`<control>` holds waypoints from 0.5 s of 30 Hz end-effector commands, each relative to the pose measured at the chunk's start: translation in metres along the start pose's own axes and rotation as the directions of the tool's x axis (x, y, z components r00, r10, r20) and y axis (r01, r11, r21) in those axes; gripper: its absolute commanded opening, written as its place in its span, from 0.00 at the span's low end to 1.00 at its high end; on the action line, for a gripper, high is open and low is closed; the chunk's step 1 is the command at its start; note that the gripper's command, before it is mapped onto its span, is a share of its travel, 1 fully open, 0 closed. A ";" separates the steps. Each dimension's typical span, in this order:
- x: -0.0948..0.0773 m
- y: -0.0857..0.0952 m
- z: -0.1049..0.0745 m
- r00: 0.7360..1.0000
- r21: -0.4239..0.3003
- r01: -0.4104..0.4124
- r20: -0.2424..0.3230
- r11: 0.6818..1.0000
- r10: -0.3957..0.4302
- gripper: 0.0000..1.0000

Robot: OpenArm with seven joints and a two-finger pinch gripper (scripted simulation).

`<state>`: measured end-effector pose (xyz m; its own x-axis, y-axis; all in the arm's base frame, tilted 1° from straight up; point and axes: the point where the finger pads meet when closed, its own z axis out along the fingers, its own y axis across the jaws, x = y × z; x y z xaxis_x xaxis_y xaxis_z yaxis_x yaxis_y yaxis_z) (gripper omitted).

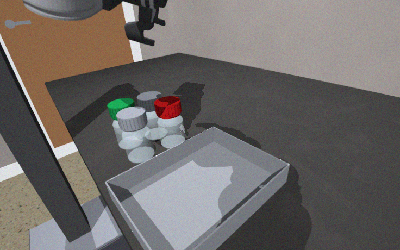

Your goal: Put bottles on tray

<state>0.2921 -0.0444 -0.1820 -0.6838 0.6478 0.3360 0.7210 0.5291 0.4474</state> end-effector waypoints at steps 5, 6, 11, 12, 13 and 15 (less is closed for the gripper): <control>0.007 -0.018 -0.023 0.992 0.073 0.123 -0.041 0.990 -0.120 0.42; 0.007 -0.018 -0.023 0.992 0.073 0.123 -0.041 0.990 -0.120 0.42; 0.007 -0.018 -0.023 0.992 0.073 0.123 -0.041 0.990 -0.120 0.42; 0.007 -0.021 -0.028 0.990 0.080 0.141 -0.038 0.987 -0.139 0.42; 0.007 -0.026 -0.033 0.986 0.095 0.163 -0.039 0.982 -0.160 0.42; 0.007 -0.035 -0.043 0.979 0.125 0.205 -0.042 0.971 -0.201 0.42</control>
<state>0.2609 -0.0821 -0.1632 -0.7986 0.5371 0.2718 0.6014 0.6928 0.3979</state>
